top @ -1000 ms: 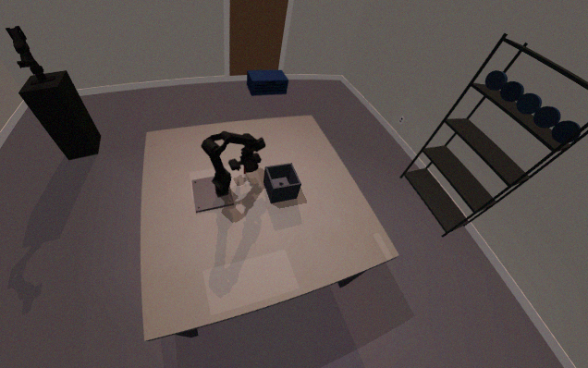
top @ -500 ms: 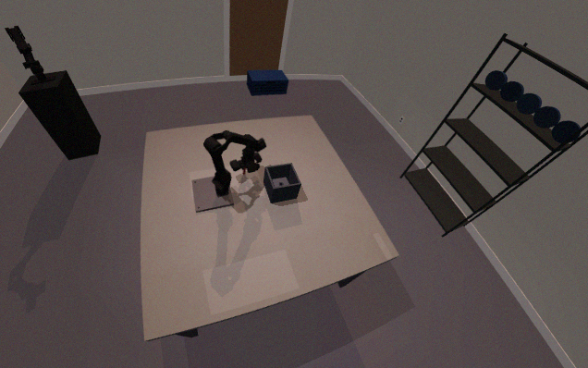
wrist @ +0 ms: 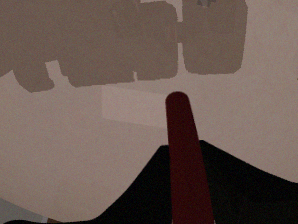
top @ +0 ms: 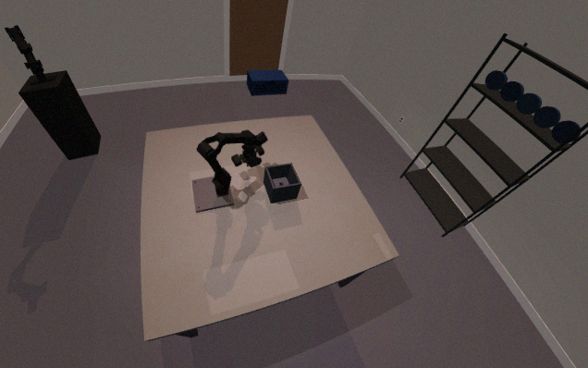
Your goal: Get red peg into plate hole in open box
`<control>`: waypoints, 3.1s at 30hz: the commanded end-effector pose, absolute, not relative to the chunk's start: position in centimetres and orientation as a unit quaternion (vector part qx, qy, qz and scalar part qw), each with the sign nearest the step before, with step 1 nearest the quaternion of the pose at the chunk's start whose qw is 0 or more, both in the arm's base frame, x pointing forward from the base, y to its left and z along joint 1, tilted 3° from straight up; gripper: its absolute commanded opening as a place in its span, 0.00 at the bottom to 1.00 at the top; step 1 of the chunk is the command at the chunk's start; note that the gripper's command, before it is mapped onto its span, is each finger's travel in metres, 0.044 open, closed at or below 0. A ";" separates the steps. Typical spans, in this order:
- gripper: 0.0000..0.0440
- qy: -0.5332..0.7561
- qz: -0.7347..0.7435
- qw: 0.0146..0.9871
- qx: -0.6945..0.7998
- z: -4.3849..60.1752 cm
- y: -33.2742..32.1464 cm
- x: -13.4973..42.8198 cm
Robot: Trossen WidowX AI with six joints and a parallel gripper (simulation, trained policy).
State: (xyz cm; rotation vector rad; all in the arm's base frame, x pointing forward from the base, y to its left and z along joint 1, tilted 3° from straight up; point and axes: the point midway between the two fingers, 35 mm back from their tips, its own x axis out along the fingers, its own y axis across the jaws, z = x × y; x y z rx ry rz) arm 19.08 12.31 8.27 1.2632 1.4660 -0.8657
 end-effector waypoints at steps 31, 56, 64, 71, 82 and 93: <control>0.00 0.498 -0.321 0.604 0.534 20.0 4.1 22.7; 0.00 0.491 -0.376 0.592 0.516 19.3 -2.4 25.7; 0.00 0.497 -0.382 0.587 0.513 18.5 -4.0 26.8; 0.00 0.504 -0.386 0.581 0.509 17.1 -5.4 27.8; 0.00 0.520 -0.383 0.576 0.502 14.7 -6.7 29.1; 0.00 0.537 -0.365 0.575 0.498 12.2 -6.6 30.4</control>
